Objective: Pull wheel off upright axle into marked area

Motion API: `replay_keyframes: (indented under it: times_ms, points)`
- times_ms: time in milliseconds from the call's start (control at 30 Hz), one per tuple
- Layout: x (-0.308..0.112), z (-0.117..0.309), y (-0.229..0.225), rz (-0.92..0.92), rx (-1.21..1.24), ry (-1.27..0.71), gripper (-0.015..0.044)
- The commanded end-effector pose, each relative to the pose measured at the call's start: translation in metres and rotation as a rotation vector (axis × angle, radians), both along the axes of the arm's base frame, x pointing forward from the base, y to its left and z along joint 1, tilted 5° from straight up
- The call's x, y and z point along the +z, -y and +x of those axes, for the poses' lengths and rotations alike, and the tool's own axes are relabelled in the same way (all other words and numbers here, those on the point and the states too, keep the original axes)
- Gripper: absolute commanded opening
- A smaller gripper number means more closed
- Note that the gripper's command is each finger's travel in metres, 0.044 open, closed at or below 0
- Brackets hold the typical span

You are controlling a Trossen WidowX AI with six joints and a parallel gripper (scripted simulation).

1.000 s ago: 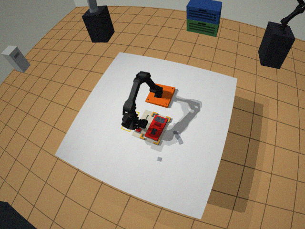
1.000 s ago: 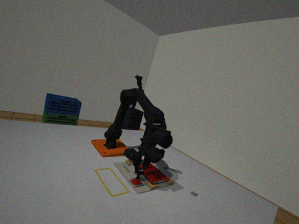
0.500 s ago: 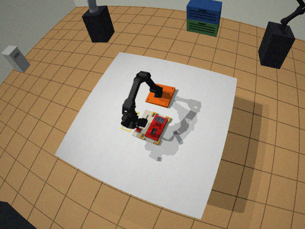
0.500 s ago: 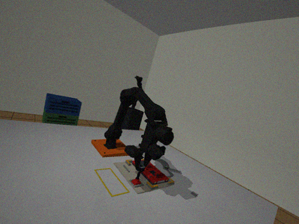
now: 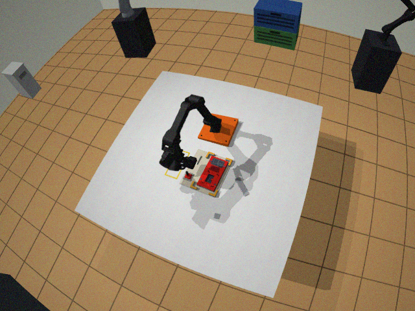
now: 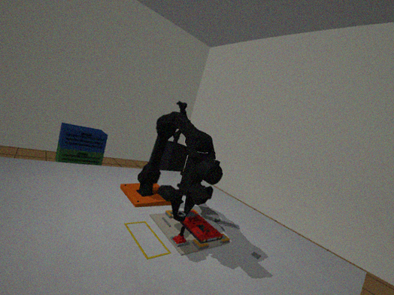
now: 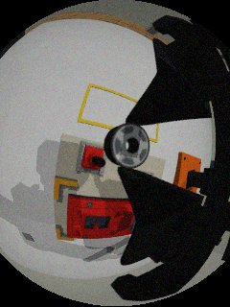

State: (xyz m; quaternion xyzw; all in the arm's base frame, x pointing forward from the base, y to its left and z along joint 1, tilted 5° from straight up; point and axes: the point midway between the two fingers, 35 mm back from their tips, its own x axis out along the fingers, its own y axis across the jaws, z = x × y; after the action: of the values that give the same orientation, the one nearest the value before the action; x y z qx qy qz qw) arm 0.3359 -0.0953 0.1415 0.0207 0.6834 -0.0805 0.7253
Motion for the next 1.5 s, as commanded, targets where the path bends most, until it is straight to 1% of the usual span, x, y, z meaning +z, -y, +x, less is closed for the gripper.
replay_keyframes:
  times_ms: [0, 500, 733, 1100, 1467]
  points:
    - [0.003, -0.011, 0.015, 0.0, 0.001, 0.003, 0.0]
    - [0.01, -0.055, 0.065, -0.006, -0.001, 0.002, 0.0]
    - [0.007, -0.06, 0.07, -0.007, -0.002, 0.002, 0.0]
    - [-0.018, -0.057, 0.073, -0.007, -0.002, 0.002, 0.0]
    - [-0.076, -0.054, 0.079, -0.007, -0.002, 0.002, 0.0]
